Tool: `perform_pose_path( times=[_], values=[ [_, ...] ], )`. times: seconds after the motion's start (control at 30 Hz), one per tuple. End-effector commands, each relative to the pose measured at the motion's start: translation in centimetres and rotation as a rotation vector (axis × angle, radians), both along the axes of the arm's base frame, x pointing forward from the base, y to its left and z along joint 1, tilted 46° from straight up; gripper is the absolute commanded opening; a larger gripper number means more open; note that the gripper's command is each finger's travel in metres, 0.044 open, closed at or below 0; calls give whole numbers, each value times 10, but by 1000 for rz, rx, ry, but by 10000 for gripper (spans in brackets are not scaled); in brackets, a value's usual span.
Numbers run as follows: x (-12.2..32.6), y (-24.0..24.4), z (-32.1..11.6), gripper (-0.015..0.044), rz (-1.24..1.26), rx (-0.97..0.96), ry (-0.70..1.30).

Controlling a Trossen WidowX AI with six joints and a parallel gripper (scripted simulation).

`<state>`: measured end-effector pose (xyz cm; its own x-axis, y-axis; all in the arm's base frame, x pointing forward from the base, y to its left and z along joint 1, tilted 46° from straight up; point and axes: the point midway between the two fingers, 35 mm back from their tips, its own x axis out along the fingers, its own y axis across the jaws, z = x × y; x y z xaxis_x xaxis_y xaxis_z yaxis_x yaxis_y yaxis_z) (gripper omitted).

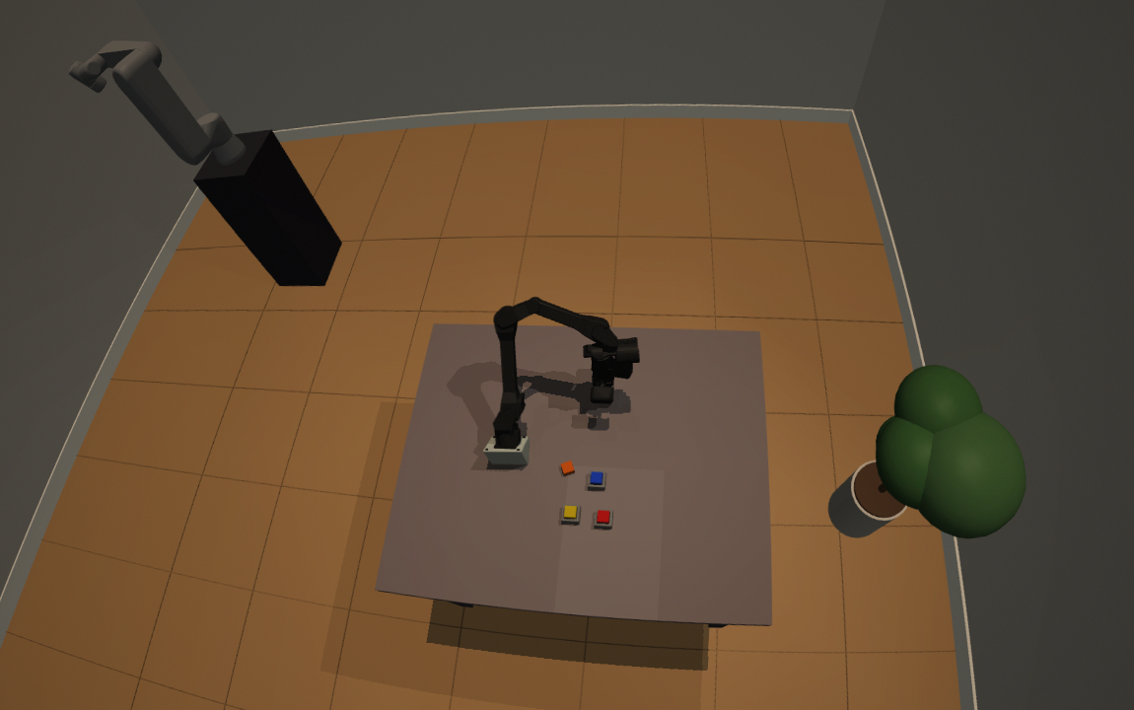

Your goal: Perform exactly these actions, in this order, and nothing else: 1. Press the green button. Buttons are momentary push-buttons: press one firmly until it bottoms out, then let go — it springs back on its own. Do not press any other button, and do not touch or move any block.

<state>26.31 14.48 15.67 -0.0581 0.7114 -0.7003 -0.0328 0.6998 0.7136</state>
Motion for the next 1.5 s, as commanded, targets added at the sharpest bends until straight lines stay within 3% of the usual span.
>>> perform_pose_path(
  times=[0.0, 1.13, 1.4, 1.47],
  values=[
    [-1, 4, -4, 20, -4, 2, 5],
    [-3, 23, -22, 20, -4, 4, 5],
    [0, -2, 2, 20, -4, 2, 5],
    [-3, -11, 8, 72, -5, -1, 5]
  ],
)
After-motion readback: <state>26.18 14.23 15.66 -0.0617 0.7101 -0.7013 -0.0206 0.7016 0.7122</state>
